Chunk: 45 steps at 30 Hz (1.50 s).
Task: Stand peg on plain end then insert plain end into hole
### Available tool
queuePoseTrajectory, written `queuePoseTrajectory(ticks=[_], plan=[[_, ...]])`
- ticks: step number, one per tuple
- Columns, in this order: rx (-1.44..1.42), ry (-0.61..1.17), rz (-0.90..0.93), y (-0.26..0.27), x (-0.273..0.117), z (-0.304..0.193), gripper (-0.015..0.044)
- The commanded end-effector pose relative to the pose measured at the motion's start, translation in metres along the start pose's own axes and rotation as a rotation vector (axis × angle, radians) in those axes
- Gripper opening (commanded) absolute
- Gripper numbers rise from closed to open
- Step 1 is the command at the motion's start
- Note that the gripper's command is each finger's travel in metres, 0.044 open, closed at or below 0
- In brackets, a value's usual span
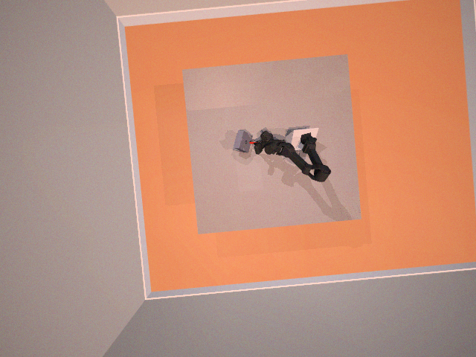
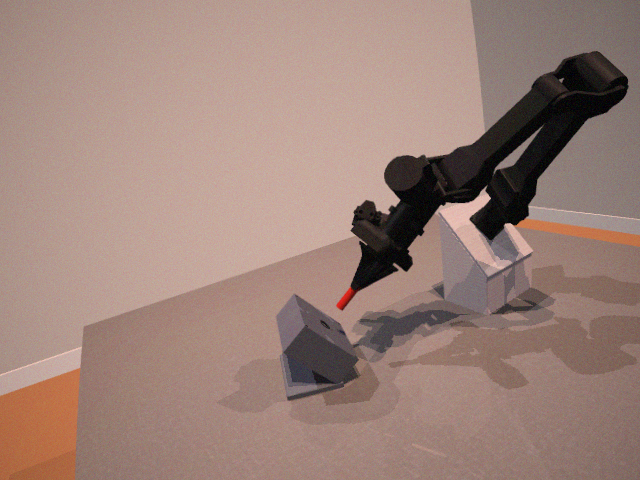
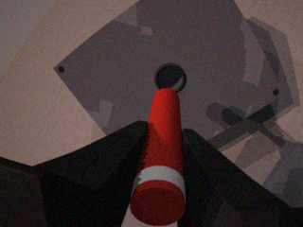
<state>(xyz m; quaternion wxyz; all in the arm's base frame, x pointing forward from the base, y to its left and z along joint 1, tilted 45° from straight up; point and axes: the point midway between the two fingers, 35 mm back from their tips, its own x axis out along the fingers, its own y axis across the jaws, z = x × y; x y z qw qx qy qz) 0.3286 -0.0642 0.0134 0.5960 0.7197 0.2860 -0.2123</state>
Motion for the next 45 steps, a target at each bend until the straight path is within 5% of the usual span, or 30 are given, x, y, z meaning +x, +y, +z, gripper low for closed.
queuePoseTrajectory(ticks=[1,45], plan=[[0.003,-0.005,-0.001,-0.001,0.003,0.001,0.0],[-0.006,-0.008,0.009,-0.002,0.027,0.001,0.0]])
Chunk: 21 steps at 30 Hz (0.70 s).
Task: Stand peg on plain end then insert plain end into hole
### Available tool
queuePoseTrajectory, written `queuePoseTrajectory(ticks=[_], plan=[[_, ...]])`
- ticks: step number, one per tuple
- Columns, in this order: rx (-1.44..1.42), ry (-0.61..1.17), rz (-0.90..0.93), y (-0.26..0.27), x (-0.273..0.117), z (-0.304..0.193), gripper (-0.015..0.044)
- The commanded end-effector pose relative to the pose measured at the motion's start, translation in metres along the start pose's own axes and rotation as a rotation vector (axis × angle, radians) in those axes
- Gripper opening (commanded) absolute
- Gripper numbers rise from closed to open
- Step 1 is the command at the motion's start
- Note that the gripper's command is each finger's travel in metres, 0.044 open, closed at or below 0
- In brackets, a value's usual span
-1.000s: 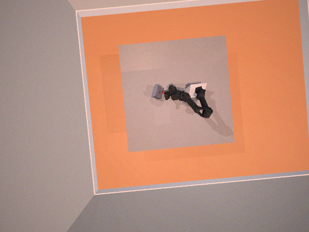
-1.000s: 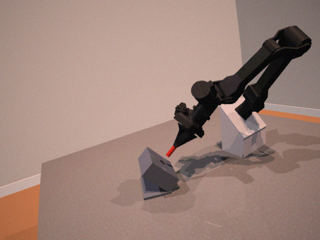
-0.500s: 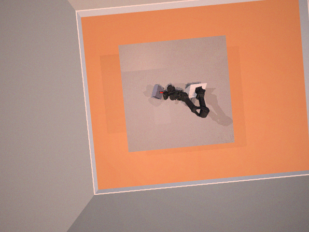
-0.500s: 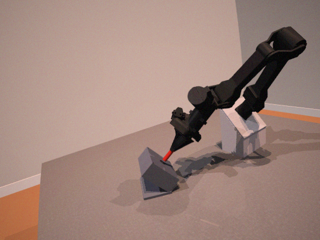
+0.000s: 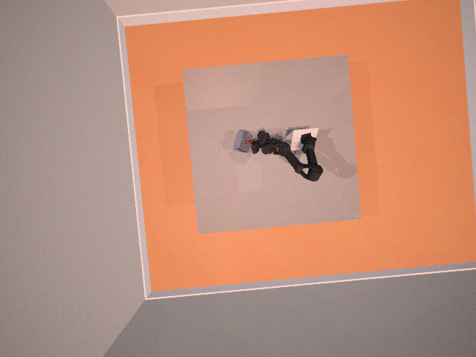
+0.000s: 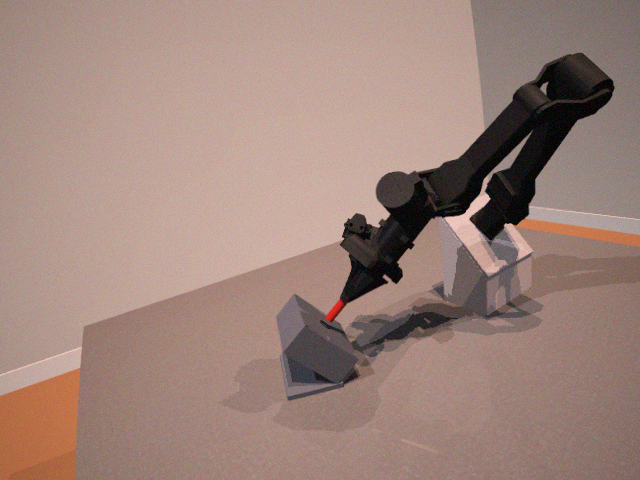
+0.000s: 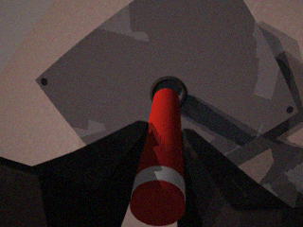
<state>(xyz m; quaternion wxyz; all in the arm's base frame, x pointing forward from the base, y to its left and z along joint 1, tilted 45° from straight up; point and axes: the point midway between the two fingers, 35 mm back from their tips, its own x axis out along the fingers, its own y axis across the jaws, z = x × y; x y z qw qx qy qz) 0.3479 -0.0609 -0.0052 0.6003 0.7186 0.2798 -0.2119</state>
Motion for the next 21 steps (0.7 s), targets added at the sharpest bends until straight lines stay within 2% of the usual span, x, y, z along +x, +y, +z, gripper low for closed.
queuePoseTrajectory(ticks=[1,21], plan=[[-0.001,0.001,-0.001,-0.0005,0.0007,-0.0002,0.0],[-0.001,0.001,-0.001,-0.0024,0.0101,0.0007,0.0]])
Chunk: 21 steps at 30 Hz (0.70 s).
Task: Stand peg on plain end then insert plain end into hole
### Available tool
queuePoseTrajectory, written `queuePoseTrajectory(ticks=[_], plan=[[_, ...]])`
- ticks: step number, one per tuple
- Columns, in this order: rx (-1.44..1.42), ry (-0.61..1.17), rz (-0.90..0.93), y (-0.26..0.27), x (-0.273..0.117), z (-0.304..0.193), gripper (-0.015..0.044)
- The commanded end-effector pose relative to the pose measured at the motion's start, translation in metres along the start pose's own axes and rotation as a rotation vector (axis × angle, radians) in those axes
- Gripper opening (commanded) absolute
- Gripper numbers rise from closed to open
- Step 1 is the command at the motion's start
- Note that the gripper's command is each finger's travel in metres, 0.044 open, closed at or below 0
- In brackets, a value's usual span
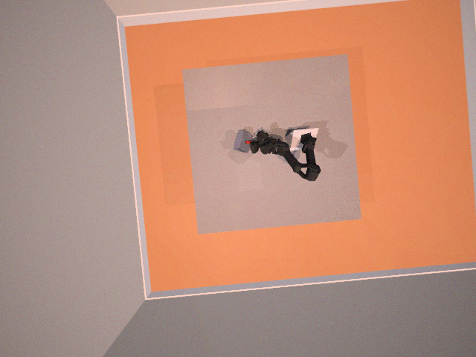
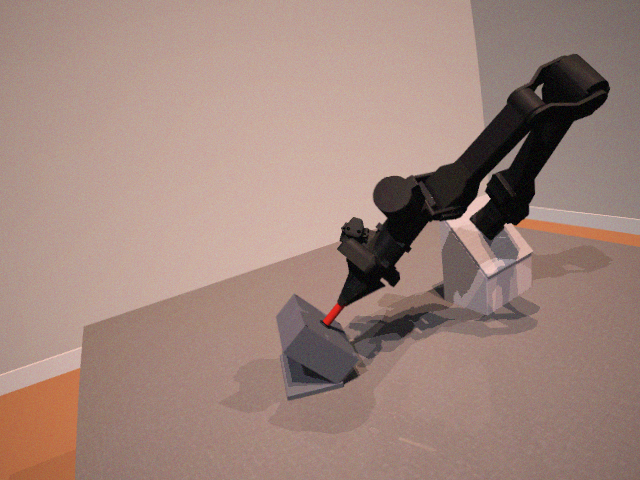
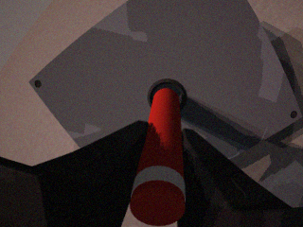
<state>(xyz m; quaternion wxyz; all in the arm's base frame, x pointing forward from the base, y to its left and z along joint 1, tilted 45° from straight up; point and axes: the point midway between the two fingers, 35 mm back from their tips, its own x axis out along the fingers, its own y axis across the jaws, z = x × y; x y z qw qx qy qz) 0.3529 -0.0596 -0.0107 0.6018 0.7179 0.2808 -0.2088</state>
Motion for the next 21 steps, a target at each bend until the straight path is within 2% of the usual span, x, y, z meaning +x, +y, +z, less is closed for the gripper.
queuePoseTrajectory(ticks=[1,21], plan=[[0.004,-0.003,-0.003,-0.001,0.003,0.001,0.0],[0.004,-0.003,-0.003,-0.001,0.017,0.001,0.0]])
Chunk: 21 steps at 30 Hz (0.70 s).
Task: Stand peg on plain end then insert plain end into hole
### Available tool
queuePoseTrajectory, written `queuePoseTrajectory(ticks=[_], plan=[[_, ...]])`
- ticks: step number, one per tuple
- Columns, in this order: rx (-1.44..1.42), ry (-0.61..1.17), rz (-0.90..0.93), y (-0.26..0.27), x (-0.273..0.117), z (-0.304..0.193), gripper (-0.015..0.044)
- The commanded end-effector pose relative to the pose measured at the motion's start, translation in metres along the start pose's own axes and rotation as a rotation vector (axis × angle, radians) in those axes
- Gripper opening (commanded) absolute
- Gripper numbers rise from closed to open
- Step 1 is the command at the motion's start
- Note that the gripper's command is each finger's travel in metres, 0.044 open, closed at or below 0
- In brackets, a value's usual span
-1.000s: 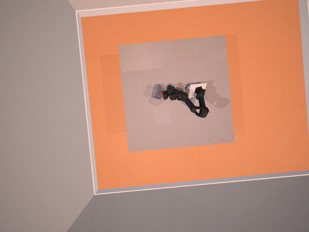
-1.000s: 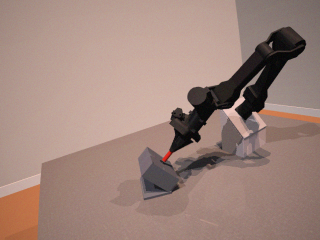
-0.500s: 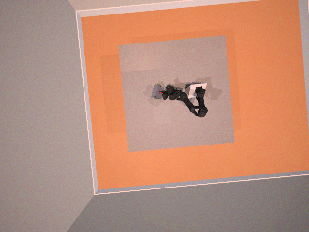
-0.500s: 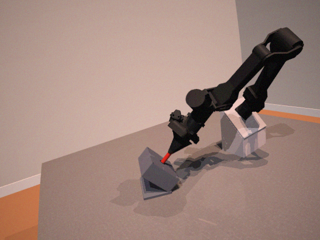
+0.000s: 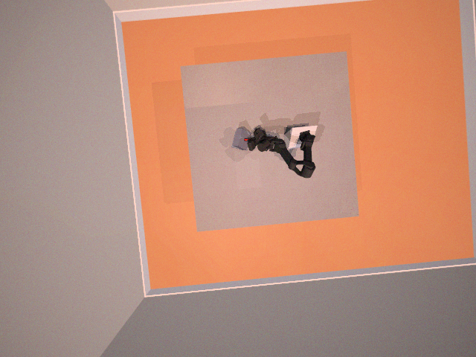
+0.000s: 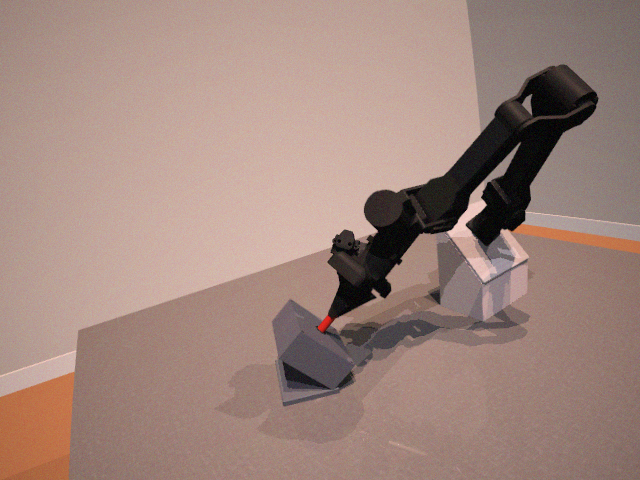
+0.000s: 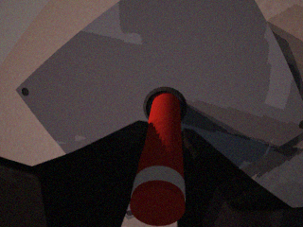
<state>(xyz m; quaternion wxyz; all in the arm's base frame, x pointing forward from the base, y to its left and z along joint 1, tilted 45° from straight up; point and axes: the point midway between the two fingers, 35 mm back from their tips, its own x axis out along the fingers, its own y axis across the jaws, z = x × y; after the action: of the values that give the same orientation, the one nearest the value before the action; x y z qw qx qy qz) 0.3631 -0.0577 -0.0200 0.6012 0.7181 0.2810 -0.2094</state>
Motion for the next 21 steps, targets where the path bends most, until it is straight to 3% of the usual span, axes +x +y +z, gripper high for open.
queuePoseTrajectory(ticks=[1,21], plan=[[0.003,-0.003,-0.002,0.0,0.004,0.0,0.0],[0.003,-0.003,-0.001,0.0,0.015,0.001,0.0]])
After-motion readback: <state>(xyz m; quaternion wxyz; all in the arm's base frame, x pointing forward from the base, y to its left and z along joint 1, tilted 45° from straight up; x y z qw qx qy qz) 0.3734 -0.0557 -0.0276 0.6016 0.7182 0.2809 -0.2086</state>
